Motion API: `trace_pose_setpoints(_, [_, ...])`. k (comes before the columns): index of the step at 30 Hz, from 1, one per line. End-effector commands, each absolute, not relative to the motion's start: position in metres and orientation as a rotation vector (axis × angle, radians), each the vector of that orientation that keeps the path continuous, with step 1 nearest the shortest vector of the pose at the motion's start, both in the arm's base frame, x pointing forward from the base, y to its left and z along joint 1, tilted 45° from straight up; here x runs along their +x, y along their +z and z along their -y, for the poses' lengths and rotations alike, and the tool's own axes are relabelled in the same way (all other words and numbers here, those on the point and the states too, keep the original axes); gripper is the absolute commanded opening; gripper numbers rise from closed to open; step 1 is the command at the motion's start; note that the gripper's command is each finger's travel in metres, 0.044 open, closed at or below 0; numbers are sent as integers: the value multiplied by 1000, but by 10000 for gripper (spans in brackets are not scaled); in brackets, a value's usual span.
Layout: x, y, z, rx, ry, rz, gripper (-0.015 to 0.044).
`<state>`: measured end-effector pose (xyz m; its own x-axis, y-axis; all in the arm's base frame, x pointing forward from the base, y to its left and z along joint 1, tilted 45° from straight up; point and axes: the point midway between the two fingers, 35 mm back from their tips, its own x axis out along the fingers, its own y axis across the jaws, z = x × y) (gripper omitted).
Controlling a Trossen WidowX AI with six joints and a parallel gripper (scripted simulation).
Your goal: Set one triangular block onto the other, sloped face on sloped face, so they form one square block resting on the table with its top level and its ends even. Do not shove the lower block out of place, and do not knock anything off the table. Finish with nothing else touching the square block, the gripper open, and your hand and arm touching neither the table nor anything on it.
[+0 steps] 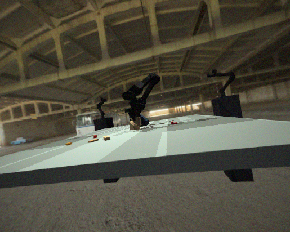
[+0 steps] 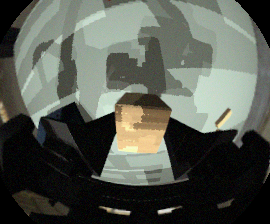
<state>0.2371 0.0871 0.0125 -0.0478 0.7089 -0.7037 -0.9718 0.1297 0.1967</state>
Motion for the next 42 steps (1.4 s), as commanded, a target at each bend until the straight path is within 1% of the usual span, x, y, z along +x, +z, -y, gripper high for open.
trace_pose_setpoints(1, [236, 12, -88, -414, 1430, -795, 0])
trace_pose_setpoints(42, [235, -1, -94, -407, 1429, -795, 0])
